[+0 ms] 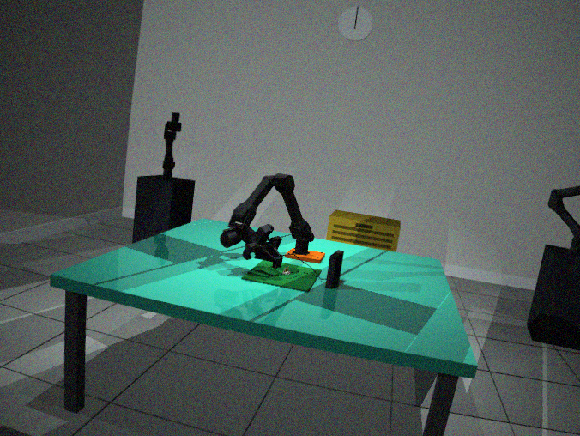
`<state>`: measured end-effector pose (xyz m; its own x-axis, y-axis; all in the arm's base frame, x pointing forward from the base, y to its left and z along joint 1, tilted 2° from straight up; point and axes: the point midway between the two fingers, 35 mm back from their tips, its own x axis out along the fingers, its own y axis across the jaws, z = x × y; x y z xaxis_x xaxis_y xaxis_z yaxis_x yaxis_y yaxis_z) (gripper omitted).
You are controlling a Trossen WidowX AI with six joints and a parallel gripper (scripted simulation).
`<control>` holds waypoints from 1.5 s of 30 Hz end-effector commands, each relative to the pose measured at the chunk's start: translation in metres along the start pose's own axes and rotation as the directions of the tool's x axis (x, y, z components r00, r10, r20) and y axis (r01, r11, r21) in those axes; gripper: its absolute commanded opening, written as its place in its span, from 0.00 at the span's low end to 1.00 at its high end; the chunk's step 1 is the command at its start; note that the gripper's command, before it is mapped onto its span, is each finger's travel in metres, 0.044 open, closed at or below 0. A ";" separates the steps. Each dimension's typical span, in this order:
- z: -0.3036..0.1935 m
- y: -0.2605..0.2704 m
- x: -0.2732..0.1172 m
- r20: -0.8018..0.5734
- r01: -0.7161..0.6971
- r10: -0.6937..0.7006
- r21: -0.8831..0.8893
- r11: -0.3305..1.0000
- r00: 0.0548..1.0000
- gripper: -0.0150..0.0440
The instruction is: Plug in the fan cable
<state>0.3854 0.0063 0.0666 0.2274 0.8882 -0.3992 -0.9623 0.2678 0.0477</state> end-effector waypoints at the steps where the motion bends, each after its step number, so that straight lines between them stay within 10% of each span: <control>1: 0.000 -0.001 -0.004 0.055 0.023 -0.022 -0.009 1.000 0.998 0.25; 45: 0.007 -0.003 -0.019 0.186 0.100 -0.092 -0.035 0.994 0.978 0.25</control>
<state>0.3852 -0.0091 0.0825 0.3383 0.9138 -0.2248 -0.9396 0.3412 -0.0272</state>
